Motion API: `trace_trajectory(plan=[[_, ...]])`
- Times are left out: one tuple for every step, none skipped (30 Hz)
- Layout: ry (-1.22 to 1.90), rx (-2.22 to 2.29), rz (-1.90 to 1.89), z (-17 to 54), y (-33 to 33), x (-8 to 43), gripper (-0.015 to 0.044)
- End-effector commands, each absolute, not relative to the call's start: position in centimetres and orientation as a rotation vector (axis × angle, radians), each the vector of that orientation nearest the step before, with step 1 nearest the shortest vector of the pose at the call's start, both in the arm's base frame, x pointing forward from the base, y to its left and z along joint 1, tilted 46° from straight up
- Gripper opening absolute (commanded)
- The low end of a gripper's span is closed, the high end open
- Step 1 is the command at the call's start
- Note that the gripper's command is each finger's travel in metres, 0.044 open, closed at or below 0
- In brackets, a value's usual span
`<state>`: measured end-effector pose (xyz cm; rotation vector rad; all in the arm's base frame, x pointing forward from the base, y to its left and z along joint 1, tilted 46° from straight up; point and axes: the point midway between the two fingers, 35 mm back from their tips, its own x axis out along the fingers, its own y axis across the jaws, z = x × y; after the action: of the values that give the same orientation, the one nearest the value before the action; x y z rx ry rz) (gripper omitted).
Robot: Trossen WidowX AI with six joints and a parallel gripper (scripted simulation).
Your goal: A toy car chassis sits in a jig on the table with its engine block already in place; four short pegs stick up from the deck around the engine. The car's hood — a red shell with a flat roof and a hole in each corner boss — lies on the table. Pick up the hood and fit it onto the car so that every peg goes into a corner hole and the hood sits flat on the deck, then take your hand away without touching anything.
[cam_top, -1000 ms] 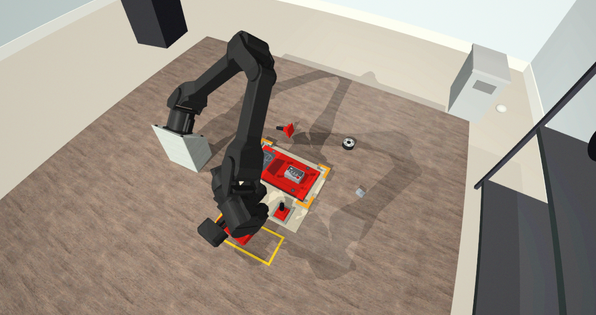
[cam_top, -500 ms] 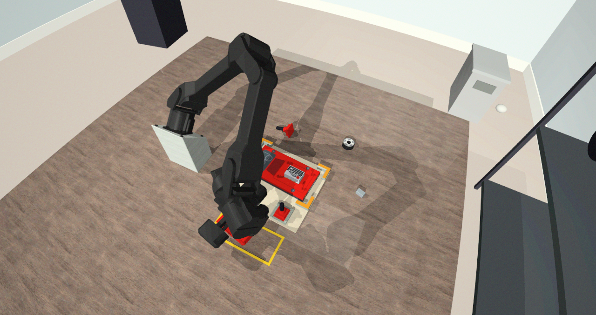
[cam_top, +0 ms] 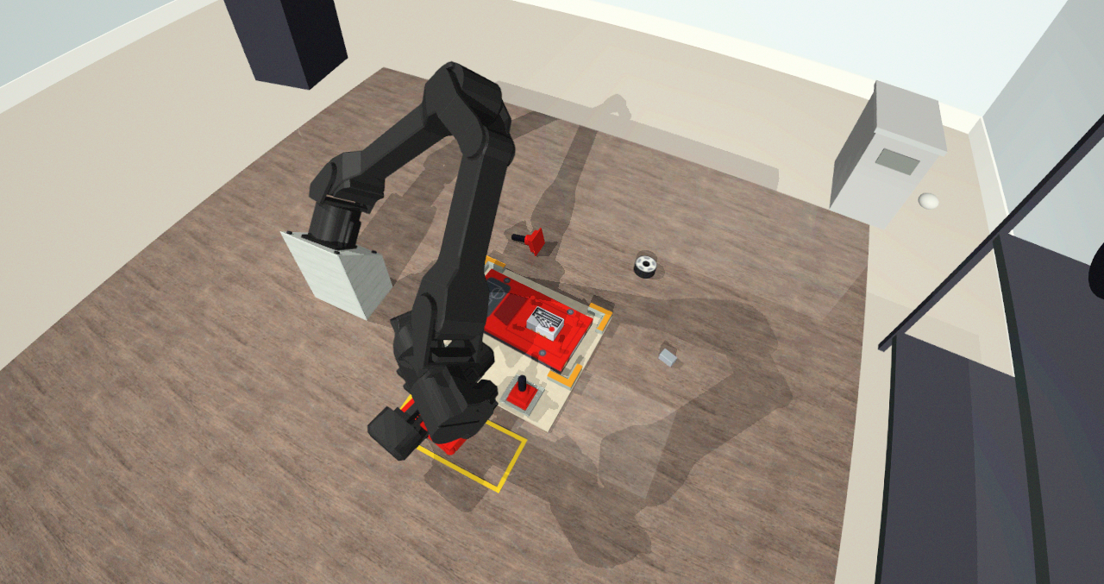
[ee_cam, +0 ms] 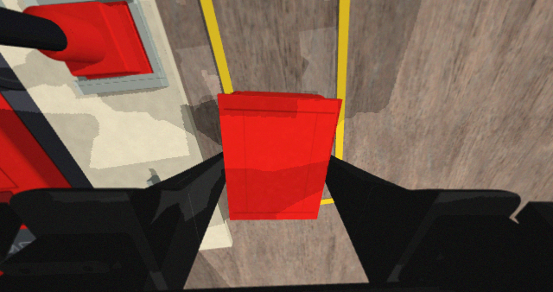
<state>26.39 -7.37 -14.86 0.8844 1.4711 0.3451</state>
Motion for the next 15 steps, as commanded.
trace_trajectory(plan=[[1.472, 0.883, 0.345, -14.8, -7.4, 26.4, 0.0282], [1.472, 0.883, 0.345, -14.8, -7.4, 26.4, 0.0275], [1.472, 0.883, 0.345, -14.8, -7.4, 26.4, 0.0249], [1.471, 0.883, 0.345, -14.8, -7.4, 26.4, 0.0222], [1.471, 0.884, 0.345, -14.7, -7.5, 26.4, 0.0196], [1.471, 0.884, 0.345, -14.6, -7.6, 26.4, 0.017], [1.471, 0.884, 0.345, -14.5, -7.7, 26.3, 0.0144], [1.471, 0.884, 0.345, -14.3, -7.9, 26.3, 0.0117], [1.471, 0.884, 0.345, -14.2, -8.0, 26.3, 0.0091], [1.471, 0.884, 0.345, -14.1, -8.2, 26.3, 0.0065], [1.471, 0.884, 0.344, -13.9, -8.4, 26.2, 0.0039], [1.471, 0.884, 0.344, -13.6, -8.6, 26.2, 0.0012], [1.471, 0.883, 0.344, -13.3, -8.9, 26.1, 0.0], [1.471, 0.883, 0.344, -13.1, -9.2, 26.1, 0.0], [1.472, 0.883, 0.344, -12.8, -9.5, 26.0, 0.0]])
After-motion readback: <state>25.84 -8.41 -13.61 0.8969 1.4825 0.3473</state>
